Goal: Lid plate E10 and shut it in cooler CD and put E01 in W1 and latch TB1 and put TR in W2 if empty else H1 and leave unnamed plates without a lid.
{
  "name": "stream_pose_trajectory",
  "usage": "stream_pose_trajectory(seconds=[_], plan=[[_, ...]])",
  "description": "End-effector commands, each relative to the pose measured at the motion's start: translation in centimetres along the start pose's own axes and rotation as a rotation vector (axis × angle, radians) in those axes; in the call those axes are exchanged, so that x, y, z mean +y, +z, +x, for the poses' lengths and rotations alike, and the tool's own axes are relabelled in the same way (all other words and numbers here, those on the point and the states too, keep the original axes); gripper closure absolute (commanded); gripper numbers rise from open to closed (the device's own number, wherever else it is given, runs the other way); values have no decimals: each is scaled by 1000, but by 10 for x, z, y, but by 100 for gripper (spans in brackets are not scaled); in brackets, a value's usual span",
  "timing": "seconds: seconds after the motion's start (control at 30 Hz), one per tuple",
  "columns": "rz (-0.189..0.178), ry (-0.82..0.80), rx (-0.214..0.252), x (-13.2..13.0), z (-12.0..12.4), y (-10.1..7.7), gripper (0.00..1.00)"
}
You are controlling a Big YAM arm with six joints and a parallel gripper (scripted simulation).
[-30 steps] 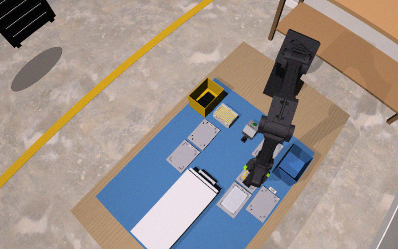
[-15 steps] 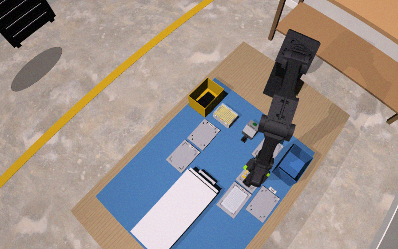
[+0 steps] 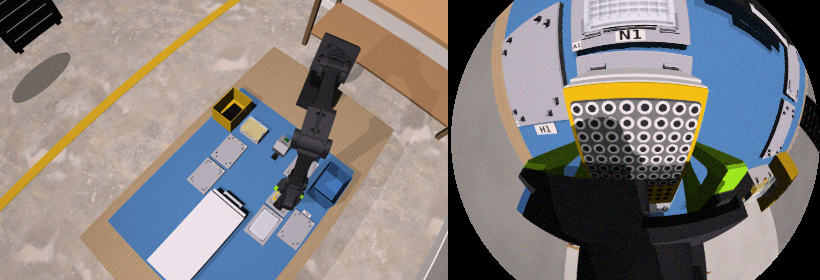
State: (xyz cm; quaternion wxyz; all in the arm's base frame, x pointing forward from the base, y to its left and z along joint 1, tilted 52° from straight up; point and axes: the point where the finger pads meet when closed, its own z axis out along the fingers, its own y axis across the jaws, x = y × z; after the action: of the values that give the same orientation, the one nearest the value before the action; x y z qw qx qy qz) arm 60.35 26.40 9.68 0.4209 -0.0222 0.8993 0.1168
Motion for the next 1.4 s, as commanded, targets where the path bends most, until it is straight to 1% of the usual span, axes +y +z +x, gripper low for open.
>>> stream_pose_trajectory(seconds=[0.0,0.73,0.83,1.0,1.07,1.1,1.17,1.37], plan=[[-13,-4,-27,9,-17,-16,100],[-13,-4,-27,9,-17,-16,100],[-13,-5,-20,10,-12,-20,100],[-13,-2,-20,10,-12,-27,100],[-13,-2,-20,10,-12,-27,100],[-12,3,-28,8,-17,-28,100],[-11,2,-21,8,-12,-30,100],[-14,4,-20,10,-11,-39,100]])
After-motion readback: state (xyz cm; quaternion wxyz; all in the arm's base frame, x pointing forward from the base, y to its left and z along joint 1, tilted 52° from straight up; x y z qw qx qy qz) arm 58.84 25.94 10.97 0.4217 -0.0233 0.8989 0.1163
